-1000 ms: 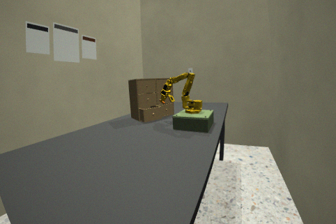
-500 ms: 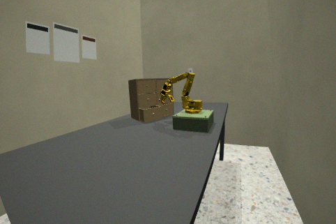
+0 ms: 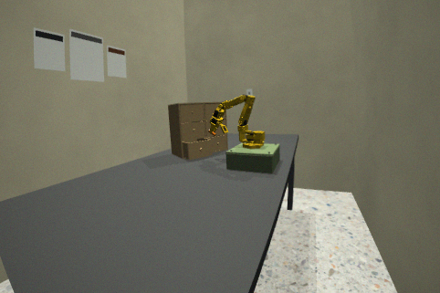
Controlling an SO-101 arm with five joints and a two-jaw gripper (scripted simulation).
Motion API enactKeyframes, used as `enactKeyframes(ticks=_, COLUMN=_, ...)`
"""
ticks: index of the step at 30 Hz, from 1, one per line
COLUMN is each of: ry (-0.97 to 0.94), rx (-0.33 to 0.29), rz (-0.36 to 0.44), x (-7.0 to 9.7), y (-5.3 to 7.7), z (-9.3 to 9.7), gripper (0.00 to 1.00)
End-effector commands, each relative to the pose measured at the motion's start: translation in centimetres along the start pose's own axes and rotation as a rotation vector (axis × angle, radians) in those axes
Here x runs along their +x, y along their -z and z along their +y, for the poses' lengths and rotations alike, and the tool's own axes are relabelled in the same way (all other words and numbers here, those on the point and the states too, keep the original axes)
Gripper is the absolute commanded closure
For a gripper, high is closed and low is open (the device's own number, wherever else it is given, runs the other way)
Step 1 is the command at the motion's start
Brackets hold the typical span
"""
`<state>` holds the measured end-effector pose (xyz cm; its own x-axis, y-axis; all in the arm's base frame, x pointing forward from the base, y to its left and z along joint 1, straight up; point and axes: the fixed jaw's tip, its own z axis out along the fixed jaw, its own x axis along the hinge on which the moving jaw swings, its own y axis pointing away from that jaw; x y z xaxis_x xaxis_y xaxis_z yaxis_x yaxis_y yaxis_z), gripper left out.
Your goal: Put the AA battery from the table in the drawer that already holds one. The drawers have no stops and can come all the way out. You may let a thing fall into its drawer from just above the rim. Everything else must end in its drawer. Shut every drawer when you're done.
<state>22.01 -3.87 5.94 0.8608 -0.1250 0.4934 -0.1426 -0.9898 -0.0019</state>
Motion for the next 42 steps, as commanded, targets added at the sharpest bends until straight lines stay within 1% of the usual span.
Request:
enactKeyframes(ticks=1, ry=-0.002, rx=-0.001, rz=0.008, x=0.1, y=0.0, z=0.1, gripper=1.0)
enactKeyframes(ticks=12, ry=0.002, rx=0.001, rz=0.008, x=-0.1, y=0.1, z=0.0, gripper=1.0)
enactKeyframes(ticks=18, ry=0.002, rx=0.001, rz=0.008, x=2.8, y=-1.3, z=0.0, gripper=1.0)
enactKeyframes(ticks=23, ry=0.002, rx=0.001, rz=0.008, x=4.8, y=-3.0, z=0.0, gripper=1.0)
enactKeyframes(ticks=27, ry=0.002, rx=0.001, rz=0.008, x=6.0, y=-4.5, z=0.0, gripper=1.0)
enactKeyframes(ticks=30, ry=0.002, rx=0.001, rz=-0.002, x=5.7, y=-4.6, z=0.0, gripper=1.0)
enactKeyframes(ticks=42, ry=0.002, rx=0.001, rz=-0.002, x=5.7, y=-4.6, z=0.0, gripper=1.0)
